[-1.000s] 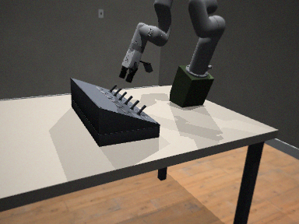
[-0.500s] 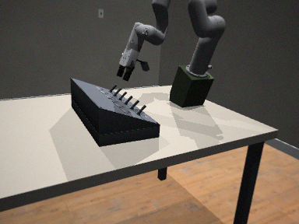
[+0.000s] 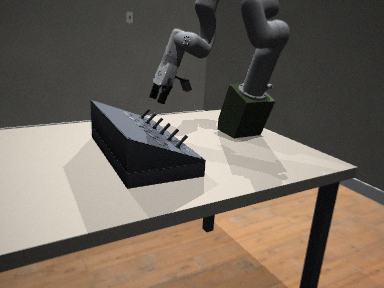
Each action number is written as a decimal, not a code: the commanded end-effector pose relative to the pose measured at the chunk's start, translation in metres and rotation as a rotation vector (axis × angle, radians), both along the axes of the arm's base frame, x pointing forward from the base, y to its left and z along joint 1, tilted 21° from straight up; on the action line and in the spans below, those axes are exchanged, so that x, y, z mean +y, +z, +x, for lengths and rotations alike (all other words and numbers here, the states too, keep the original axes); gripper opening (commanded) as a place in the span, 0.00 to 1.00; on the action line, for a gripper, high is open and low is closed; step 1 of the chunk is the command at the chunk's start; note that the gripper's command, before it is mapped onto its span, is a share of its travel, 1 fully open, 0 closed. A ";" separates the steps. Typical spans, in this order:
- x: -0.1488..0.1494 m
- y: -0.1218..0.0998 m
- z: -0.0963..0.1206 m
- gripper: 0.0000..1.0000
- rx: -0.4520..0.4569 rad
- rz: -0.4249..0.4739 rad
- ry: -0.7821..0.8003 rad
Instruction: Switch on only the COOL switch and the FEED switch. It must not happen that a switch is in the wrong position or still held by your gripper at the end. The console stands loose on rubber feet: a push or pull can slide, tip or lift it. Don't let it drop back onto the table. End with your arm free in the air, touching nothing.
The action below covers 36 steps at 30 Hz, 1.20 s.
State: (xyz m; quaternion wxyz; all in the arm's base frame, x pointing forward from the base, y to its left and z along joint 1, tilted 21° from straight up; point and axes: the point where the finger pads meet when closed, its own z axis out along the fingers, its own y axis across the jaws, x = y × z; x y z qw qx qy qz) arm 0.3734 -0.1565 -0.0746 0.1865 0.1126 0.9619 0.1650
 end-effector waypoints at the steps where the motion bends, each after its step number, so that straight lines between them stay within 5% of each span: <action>1: -0.001 0.001 0.001 1.00 -0.002 -0.003 -0.001; 33: -0.001 0.001 0.001 1.00 -0.002 -0.003 -0.001; 34: -0.001 0.001 0.001 0.00 -0.002 -0.003 -0.001; 36: -0.002 0.001 0.001 0.00 -0.002 -0.003 -0.001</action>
